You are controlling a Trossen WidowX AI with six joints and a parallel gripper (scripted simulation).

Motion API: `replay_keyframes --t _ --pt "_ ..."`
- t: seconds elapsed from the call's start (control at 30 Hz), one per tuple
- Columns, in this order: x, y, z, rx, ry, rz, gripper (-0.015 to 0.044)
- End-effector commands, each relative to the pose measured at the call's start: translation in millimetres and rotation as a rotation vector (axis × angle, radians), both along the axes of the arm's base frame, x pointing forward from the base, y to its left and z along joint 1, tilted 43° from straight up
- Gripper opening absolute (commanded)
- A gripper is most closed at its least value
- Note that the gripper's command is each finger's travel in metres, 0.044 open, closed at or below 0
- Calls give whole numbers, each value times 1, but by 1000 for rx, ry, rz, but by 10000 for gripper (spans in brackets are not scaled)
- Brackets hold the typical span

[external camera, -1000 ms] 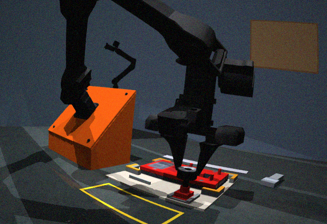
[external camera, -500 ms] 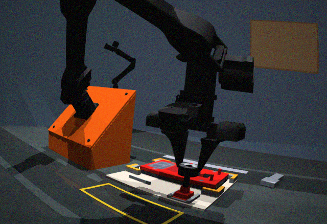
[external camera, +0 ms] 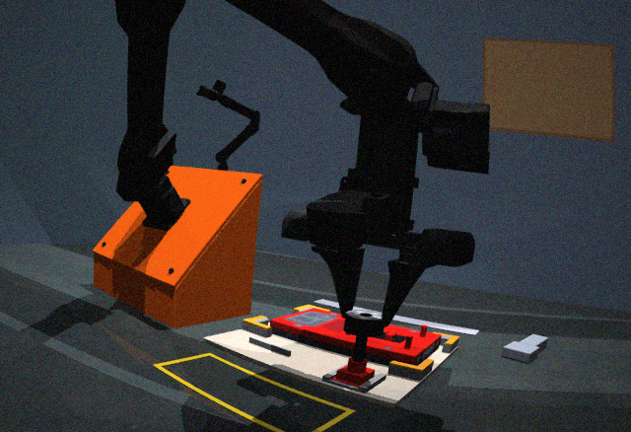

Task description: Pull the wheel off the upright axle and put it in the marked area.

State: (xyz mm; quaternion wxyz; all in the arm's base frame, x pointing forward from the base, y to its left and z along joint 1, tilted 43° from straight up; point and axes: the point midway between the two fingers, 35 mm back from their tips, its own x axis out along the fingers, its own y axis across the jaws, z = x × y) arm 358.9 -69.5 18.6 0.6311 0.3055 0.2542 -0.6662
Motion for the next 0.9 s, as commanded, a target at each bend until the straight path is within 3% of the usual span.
replay_keyframes --t 0.0,0.43,0.87 --pt "0 1 1 2 -3 -4 0" --pt "-1 27 26 3 -3 -3 0" --pt "-27 -11 57 3 3 0 0"
